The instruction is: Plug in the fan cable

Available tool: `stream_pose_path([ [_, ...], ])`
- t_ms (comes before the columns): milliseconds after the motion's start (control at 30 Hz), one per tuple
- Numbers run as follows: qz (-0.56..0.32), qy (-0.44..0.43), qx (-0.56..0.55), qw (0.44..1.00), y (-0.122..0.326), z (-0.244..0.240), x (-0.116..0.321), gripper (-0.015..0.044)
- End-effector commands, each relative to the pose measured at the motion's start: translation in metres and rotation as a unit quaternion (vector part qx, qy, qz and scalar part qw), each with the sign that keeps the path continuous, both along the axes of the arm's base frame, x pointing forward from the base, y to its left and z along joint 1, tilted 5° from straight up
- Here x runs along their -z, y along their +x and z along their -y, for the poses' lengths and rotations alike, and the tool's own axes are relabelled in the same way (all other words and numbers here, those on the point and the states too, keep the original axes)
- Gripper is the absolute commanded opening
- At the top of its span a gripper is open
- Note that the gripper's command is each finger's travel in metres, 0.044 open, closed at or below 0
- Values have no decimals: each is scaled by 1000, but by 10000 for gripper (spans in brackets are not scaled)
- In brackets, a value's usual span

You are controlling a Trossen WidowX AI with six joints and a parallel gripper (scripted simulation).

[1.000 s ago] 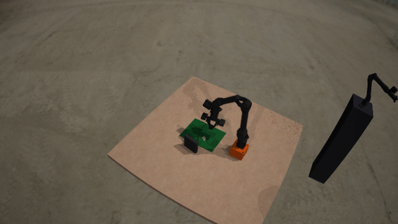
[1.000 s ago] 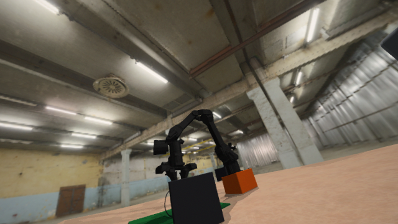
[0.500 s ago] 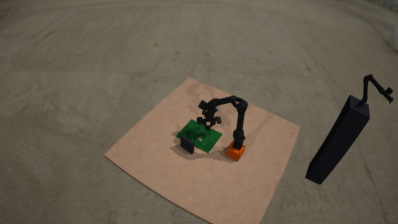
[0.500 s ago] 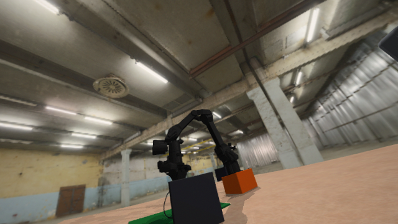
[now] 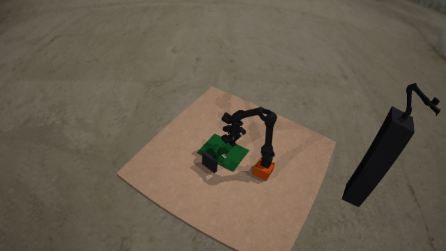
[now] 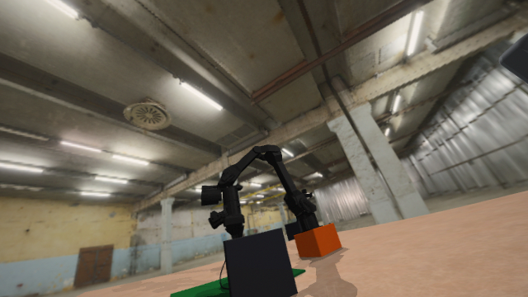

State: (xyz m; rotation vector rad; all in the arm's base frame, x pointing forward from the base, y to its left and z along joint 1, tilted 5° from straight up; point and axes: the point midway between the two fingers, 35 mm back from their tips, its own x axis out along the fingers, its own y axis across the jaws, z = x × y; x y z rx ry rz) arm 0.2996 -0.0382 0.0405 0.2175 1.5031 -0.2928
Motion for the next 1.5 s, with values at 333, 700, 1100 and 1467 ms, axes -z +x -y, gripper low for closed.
stream_pose_path([
  [333,-21,-17,-235,972,2,0,0,0],
  [700,-38,-26,-414,909,4,0,0,0],
  [1100,-49,-30,-527,848,5,-1,0,0],
  [1467,-10,13,-528,849,5,-1,15,0],
])
